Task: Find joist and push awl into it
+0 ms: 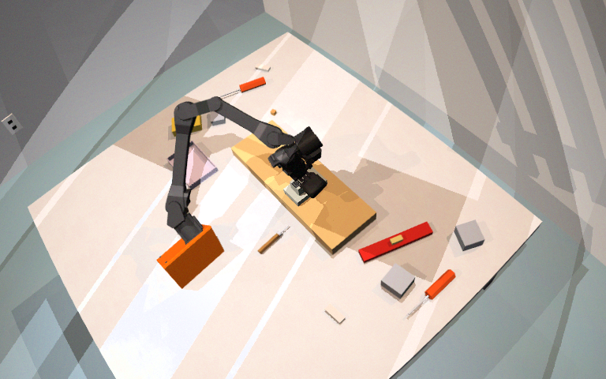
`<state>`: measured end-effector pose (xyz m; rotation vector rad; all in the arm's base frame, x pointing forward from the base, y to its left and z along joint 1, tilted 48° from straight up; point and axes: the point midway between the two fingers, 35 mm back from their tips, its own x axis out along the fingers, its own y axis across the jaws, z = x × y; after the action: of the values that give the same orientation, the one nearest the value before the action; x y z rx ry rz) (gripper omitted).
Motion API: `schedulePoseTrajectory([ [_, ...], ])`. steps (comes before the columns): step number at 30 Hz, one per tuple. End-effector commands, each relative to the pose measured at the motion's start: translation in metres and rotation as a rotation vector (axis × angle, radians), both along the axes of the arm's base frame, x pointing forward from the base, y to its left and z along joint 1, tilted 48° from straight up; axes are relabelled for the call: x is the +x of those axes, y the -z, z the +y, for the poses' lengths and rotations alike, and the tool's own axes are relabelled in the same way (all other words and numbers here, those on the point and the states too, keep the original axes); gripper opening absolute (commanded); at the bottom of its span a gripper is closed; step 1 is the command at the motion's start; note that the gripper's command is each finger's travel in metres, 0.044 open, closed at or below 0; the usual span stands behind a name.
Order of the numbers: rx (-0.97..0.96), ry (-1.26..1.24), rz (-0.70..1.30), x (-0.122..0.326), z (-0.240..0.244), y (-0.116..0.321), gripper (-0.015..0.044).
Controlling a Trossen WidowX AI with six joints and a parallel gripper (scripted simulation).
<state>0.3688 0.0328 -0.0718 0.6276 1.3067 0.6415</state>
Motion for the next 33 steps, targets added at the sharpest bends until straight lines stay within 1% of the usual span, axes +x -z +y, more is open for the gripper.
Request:
schedulePoseTrajectory([
  [1, -0.004, 0.002, 0.003, 0.0, -0.008, 0.008, 0.0],
  [33, -0.008, 0.002, 0.001, 0.005, -0.057, 0.059, 0.0],
])
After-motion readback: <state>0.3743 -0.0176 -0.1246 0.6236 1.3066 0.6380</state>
